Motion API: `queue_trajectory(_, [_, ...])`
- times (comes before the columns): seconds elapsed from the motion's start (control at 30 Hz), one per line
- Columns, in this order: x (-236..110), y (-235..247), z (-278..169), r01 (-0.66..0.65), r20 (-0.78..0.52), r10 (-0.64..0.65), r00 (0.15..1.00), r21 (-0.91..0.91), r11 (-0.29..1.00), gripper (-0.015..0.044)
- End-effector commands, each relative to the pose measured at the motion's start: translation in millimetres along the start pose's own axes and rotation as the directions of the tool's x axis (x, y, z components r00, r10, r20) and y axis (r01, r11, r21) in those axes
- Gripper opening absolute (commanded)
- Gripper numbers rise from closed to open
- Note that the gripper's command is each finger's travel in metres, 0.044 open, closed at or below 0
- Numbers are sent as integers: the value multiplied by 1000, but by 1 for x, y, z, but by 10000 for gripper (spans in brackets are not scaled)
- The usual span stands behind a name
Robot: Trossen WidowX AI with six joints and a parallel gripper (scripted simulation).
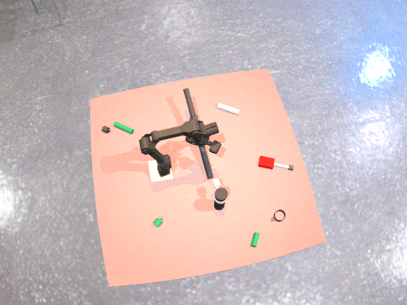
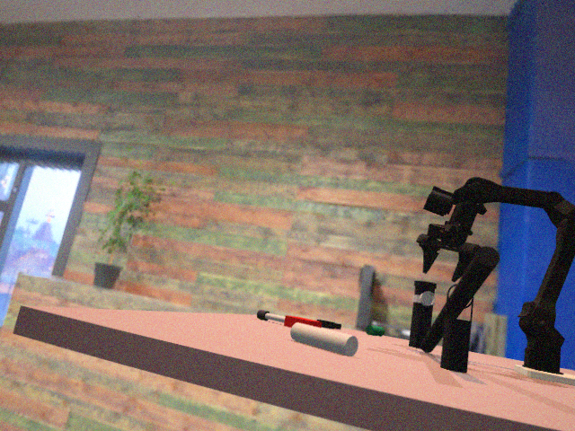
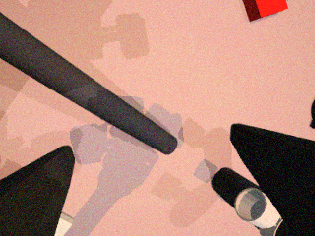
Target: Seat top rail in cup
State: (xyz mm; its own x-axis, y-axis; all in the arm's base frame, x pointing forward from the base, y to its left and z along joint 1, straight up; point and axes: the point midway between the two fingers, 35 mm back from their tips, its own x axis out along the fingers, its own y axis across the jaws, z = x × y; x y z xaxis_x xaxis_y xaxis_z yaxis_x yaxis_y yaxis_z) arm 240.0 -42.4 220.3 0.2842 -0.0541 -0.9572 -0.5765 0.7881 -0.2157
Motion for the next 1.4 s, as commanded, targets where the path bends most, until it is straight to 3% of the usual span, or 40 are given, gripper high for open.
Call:
queue_trajectory(0.0, [50, 22, 1, -267, -180, 197, 964, -683, 680, 440])
queue_trajectory(0.63, [51, 22, 1, -272, -184, 201, 962, -694, 667, 440])
queue_trajectory(0.87, [83, 29, -5, -272, -184, 201, 962, -694, 667, 440])
queue_trajectory(1.37, [102, 33, -9, -272, -184, 201, 962, -694, 667, 440])
